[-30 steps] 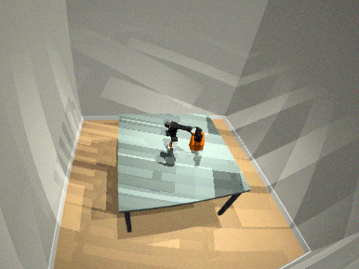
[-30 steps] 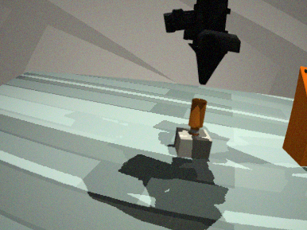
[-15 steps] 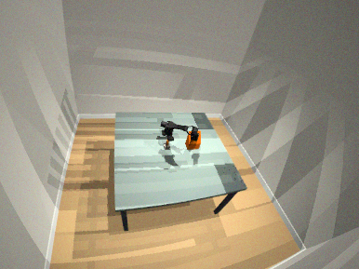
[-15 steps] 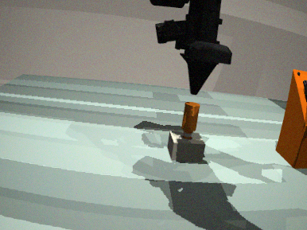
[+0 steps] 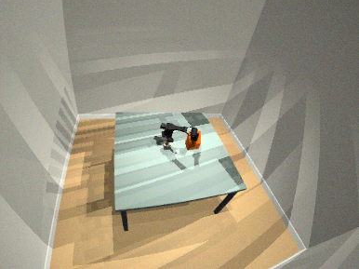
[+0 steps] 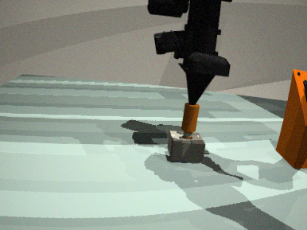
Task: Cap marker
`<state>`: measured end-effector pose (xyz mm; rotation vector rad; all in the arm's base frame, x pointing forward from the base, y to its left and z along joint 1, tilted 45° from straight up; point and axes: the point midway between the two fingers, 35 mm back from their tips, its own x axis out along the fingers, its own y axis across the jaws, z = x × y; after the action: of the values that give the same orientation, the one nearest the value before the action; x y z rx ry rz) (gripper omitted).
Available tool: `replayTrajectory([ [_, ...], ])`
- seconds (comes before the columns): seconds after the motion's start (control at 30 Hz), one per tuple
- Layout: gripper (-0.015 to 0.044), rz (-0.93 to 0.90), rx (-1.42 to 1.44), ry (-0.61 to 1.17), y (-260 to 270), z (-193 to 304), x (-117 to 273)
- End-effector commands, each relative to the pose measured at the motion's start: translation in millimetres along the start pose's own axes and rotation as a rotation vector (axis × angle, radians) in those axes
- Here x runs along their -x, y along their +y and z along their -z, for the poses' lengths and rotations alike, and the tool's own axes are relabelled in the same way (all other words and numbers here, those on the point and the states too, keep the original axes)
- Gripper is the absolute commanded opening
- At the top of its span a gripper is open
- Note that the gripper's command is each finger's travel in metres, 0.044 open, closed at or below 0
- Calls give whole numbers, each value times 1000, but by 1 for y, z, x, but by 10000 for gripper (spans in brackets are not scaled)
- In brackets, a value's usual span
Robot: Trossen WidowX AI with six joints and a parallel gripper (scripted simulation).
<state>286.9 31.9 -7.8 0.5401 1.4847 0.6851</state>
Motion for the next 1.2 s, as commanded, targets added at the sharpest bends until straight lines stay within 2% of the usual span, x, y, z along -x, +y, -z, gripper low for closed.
replayTrajectory([
  [0.0,0,-4,-4,3,1,1,-7],
  [0.3,0,2,2,-3,0,-1,-1],
  [0.5,0,4,0,-1,-1,-1,83],
  [0.63,0,4,0,-1,-1,-1,86],
  [1.17,420,4,0,-1,-1,-1,86],
])
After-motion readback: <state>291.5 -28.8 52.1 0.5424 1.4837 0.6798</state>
